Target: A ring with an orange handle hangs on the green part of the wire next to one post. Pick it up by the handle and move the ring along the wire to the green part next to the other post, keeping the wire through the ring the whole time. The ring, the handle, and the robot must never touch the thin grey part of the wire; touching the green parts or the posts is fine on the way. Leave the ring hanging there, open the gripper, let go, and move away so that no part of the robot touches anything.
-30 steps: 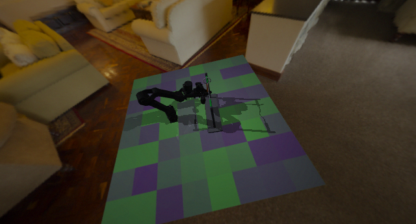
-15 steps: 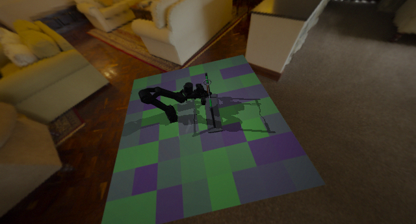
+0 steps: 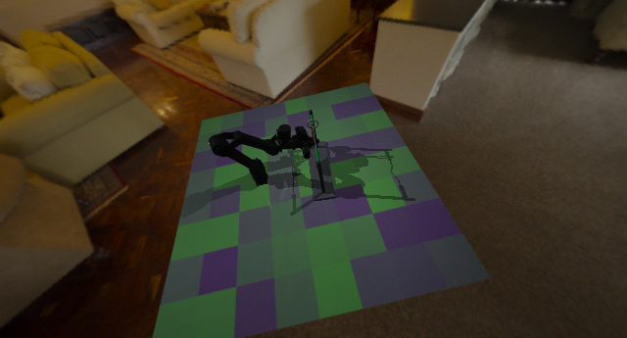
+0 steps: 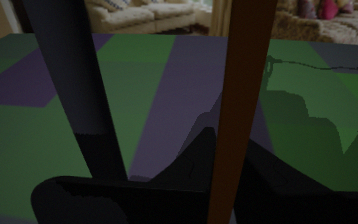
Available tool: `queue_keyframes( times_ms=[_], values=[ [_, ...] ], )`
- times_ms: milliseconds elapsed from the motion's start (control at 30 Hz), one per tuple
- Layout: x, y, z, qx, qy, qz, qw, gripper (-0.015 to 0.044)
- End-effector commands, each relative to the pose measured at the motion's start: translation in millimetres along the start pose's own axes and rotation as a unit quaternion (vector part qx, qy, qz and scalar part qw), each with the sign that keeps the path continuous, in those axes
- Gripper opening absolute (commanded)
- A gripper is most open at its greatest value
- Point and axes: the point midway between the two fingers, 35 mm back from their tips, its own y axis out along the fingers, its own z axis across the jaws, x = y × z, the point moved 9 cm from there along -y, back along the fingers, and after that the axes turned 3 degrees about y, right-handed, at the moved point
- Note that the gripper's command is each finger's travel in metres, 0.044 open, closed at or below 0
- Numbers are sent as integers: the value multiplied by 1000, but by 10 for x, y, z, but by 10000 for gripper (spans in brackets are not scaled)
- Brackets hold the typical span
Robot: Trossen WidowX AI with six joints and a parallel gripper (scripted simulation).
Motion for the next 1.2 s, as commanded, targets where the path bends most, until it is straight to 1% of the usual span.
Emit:
queue_keyframes(
  times_ms=[0,267,1000,1167],
  values=[
    [0,0,0,0,0,0,1000,-45],
    [2,-11,1,0,0,0,1000,160],
    [4,-470,4,-3,2,2,1000,160],
    [-1,-500,1,-3,2,2,1000,160]
  ],
)
